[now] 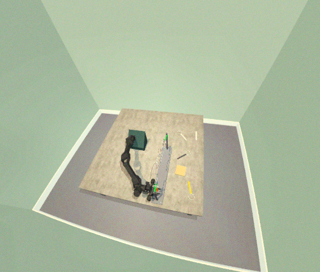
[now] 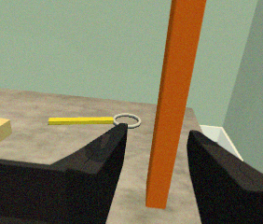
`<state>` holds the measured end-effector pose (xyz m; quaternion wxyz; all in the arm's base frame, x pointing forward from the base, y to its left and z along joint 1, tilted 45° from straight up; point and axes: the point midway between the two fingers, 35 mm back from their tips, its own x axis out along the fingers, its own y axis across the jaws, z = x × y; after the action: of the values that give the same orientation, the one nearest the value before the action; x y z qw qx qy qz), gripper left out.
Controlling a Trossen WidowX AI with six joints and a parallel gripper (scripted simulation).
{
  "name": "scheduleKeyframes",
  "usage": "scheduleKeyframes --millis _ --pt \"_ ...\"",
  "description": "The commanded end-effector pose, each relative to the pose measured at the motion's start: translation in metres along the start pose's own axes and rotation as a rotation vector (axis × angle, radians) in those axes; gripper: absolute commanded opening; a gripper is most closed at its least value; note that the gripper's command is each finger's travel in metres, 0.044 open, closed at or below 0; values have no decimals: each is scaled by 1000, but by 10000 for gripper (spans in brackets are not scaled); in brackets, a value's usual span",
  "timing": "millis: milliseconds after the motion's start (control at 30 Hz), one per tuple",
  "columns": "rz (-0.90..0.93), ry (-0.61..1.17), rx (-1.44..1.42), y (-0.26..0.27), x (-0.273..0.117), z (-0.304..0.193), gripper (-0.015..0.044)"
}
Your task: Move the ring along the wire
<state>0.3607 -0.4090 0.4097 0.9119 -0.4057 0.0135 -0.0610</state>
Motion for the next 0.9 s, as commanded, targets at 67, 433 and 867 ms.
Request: scheduleKeyframes --millis 67,433,867 --pt "-3 5 7 0 0 -1 160" --pt "0 0 0 0 0 0 -63" --pt "-1 0 5 1 0 13 -150"
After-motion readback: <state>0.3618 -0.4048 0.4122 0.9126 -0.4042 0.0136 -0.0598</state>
